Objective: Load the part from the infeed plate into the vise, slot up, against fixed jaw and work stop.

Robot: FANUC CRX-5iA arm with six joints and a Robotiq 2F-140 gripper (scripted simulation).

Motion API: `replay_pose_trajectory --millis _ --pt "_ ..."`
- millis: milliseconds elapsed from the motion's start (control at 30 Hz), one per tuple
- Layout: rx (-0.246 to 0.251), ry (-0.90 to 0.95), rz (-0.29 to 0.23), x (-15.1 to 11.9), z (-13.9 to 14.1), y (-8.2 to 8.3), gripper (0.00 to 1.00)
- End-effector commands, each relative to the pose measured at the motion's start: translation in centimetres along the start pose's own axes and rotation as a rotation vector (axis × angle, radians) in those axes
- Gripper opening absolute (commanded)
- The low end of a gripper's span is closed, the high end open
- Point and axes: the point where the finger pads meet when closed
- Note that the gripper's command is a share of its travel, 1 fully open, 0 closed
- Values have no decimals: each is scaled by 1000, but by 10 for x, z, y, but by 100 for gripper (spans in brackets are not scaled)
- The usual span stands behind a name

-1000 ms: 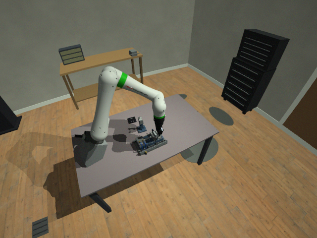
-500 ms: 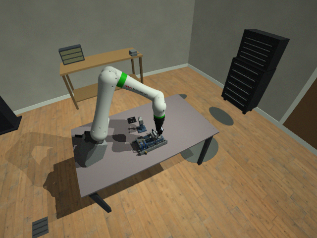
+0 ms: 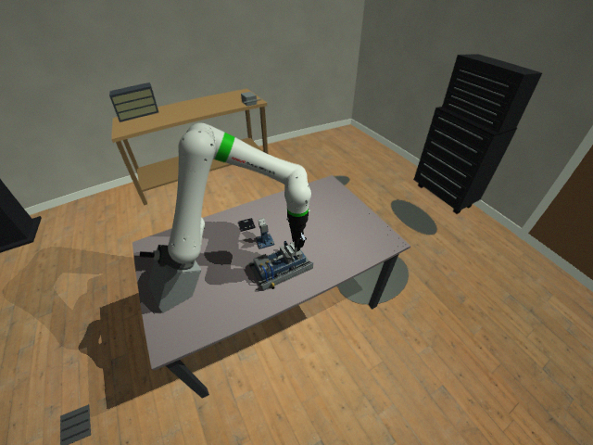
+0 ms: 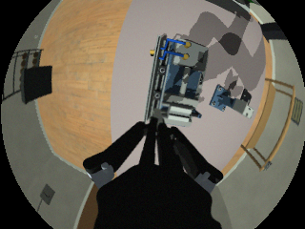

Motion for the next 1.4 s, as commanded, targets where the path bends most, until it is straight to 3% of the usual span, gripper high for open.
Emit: replay_pose_trajectory --millis 0,400,1367 --pt "0 0 0 0 0 7 0" --pt "0 0 0 0 0 29 0" --pt "0 0 0 0 0 31 0"
Point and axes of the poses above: the point where the finger pads meet when closed, its own y axis back along the fingers, its own z axis across the jaws, x = y × z, and after that the axes turned 4 degrees about -y, right-handed
